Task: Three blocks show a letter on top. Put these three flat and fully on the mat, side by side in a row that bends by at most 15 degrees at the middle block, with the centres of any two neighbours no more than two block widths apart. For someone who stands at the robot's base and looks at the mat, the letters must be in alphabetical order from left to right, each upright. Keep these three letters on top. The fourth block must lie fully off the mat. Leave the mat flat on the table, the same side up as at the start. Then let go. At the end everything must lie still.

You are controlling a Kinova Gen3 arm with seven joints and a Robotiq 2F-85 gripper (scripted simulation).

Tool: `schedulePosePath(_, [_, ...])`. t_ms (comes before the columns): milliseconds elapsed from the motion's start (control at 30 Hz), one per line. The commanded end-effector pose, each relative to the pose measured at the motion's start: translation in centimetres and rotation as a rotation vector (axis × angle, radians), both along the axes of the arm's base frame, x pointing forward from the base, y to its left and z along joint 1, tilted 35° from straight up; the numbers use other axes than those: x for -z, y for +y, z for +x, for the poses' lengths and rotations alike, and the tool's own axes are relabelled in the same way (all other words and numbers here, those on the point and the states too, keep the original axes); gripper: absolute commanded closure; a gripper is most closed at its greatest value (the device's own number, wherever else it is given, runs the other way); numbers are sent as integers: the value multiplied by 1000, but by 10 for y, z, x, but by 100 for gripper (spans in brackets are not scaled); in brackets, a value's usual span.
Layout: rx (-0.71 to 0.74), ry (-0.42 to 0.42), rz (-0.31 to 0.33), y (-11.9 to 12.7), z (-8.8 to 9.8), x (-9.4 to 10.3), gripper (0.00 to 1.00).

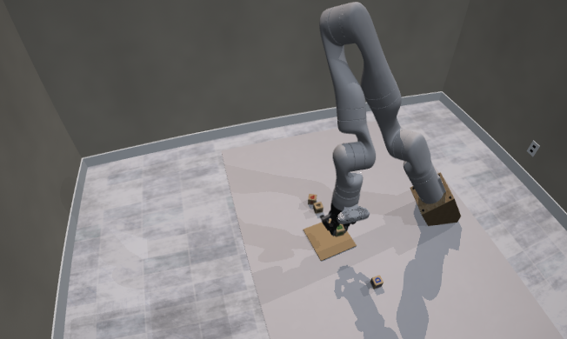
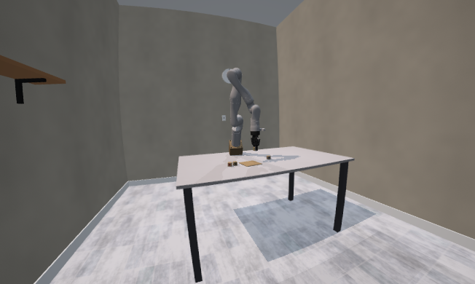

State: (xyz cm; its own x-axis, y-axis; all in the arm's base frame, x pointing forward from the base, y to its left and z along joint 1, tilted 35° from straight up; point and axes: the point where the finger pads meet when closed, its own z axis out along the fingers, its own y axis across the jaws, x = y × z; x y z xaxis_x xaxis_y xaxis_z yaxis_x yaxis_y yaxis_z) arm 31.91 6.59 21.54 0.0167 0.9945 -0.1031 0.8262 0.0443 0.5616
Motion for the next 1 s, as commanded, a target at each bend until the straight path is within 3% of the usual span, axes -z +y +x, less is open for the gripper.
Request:
schedulePosePath(0, [-2,-1,0,0,0,0,74])
schedulePosePath(967, [-1,1,0,0,3,4,74])
